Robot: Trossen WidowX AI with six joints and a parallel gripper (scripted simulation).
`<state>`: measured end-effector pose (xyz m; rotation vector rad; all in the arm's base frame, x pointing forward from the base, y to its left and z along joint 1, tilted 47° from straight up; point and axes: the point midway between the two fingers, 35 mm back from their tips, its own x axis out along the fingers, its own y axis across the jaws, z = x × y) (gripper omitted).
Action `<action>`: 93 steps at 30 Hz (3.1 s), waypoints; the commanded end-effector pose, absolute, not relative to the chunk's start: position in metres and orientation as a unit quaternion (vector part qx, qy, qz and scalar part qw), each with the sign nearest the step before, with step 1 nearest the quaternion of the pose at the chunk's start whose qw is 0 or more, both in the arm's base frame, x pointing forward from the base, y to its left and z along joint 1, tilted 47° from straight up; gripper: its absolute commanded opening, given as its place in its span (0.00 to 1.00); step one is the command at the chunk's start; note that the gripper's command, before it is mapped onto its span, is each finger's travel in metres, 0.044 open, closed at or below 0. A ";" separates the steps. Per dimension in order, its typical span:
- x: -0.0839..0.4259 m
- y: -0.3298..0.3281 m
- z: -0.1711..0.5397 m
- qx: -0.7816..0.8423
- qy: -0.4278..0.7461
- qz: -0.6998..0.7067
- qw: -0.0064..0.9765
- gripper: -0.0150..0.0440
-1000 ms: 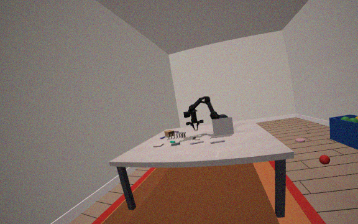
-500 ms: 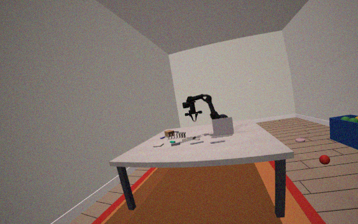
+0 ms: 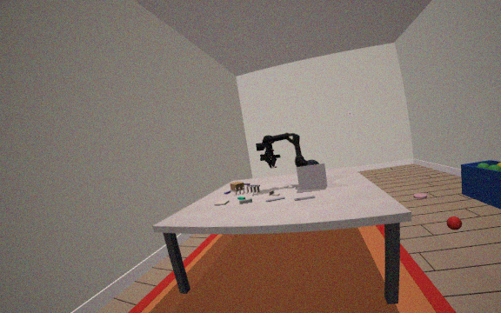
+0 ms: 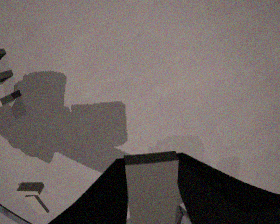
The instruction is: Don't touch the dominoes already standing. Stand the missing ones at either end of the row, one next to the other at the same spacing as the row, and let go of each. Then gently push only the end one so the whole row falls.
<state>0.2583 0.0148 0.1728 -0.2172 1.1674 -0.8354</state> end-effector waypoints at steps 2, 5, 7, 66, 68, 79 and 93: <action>0.253 -0.037 0.229 -0.288 0.602 -0.246 0.703 0.44; 0.248 -0.051 0.242 -0.337 0.616 -0.209 0.681 0.44; 0.244 -0.060 0.251 -0.370 0.624 -0.185 0.663 0.44; 0.240 -0.081 0.190 -0.189 0.483 0.125 0.846 0.44; 0.240 -0.082 0.191 -0.191 0.464 0.132 0.855 0.44; 0.242 -0.089 0.201 -0.218 0.349 0.161 0.897 0.44; 0.235 -0.097 0.222 -0.295 0.191 0.169 0.921 0.44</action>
